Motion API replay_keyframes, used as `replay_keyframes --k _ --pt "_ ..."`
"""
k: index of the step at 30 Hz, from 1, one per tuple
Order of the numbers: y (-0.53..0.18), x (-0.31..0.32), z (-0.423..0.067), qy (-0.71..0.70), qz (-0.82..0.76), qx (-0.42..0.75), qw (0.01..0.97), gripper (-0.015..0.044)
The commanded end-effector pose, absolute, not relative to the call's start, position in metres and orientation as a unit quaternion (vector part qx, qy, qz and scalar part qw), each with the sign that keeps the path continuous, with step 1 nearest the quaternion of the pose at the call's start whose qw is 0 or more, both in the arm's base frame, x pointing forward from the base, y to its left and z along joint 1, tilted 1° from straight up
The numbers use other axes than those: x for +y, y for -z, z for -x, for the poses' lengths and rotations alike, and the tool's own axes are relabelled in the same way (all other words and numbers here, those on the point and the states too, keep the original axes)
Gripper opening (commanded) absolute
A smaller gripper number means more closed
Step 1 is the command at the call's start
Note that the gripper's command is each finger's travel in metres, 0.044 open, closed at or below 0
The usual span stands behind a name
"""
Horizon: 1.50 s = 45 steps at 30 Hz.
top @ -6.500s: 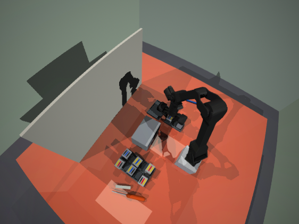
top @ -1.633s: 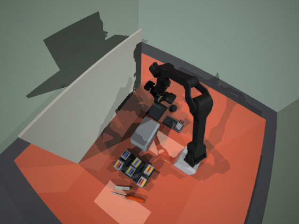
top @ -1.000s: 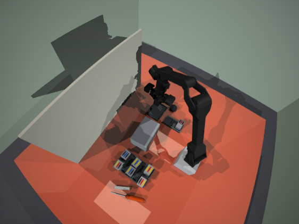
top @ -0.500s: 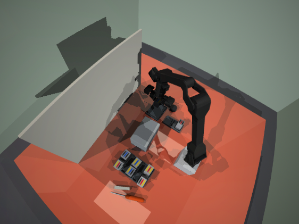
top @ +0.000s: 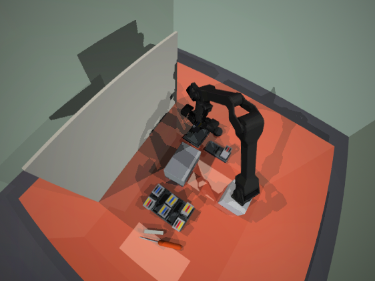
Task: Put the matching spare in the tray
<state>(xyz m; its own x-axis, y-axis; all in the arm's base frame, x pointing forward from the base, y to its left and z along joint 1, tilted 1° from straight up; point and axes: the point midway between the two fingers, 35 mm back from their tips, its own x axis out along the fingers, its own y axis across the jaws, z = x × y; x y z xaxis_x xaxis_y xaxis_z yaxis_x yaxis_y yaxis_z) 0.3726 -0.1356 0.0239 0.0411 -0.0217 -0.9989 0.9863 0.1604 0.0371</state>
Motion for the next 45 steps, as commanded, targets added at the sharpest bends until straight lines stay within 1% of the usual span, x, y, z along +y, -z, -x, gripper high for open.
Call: replay_keyframes --k 1,42,45 --pt "-0.018 -0.135 -0.370 0.455 -0.462 0.525 0.551 0.0000" --pt "0.020 -0.133 -0.365 0.455 -0.462 0.525 0.551 0.0000" --pt "0.017 -0.134 -0.367 0.455 -0.462 0.523 0.553 0.0079"
